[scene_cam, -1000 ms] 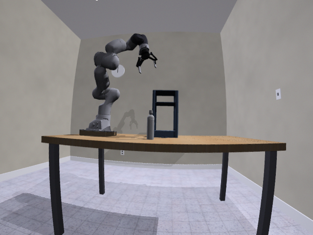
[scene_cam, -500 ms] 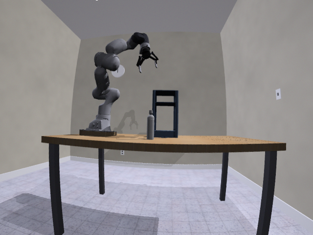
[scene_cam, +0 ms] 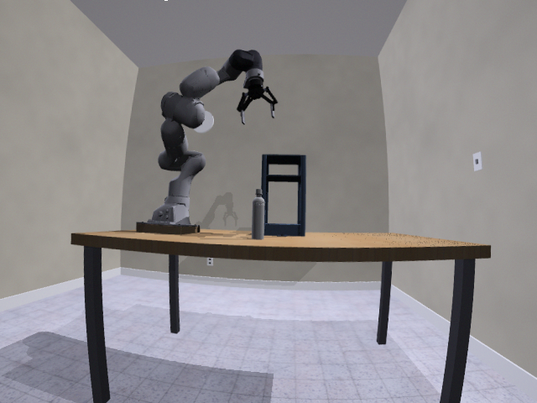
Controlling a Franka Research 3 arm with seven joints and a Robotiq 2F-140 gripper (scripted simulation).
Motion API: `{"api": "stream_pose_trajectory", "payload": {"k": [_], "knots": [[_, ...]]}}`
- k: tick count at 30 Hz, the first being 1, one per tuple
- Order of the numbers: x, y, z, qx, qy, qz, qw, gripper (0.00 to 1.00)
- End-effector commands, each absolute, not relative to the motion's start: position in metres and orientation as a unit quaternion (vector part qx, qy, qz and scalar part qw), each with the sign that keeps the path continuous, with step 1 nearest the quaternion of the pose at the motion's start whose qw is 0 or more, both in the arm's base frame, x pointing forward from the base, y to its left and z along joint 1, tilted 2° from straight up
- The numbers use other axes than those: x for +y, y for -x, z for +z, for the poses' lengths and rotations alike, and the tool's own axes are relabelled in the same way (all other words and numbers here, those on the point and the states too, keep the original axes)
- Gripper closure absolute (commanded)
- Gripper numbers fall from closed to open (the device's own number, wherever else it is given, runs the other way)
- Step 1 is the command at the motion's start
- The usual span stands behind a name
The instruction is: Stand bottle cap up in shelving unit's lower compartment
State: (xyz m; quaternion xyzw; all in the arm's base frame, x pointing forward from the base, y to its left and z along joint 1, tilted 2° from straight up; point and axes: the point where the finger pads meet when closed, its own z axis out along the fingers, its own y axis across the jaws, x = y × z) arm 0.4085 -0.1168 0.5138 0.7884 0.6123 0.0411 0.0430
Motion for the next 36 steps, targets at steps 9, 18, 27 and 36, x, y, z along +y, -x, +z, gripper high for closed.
{"api": "stream_pose_trajectory", "payload": {"k": [9, 18, 27, 36], "knots": [[-0.177, -0.428, 0.475, 0.702, -0.712, 0.017, 0.006, 0.0], [-0.187, -0.431, 0.466, 0.71, -0.704, 0.015, -0.004, 0.0], [-0.187, -0.431, 0.466, 0.71, -0.704, 0.015, -0.004, 0.0], [-0.187, -0.431, 0.466, 0.71, -0.704, 0.015, -0.004, 0.0]]}}
